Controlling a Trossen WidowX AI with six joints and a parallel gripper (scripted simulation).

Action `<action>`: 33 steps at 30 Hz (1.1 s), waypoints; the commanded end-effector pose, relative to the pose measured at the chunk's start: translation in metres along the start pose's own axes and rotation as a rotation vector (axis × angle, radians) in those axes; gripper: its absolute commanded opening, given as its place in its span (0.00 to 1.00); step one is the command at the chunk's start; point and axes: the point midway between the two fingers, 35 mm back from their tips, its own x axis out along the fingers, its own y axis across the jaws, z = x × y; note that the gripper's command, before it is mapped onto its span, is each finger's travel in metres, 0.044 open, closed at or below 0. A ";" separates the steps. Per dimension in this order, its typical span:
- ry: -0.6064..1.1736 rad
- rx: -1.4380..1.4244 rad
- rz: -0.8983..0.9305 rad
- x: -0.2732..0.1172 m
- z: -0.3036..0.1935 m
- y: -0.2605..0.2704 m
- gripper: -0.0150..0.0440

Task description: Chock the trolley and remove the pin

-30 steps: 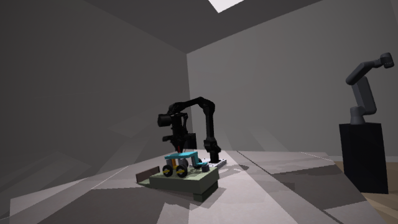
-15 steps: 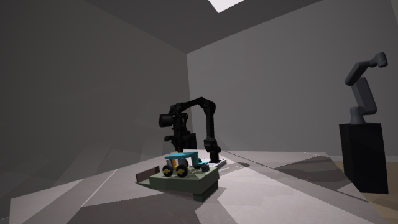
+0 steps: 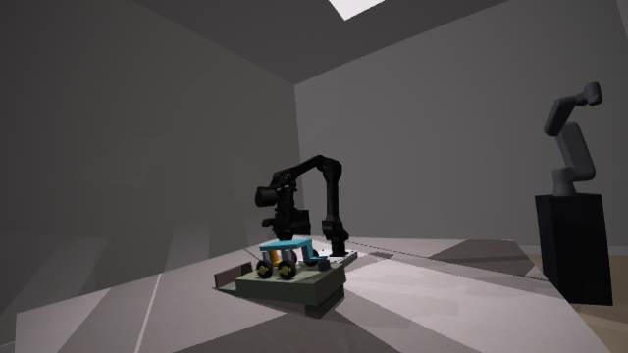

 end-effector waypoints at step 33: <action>0.008 0.006 0.100 0.056 0.001 0.013 0.58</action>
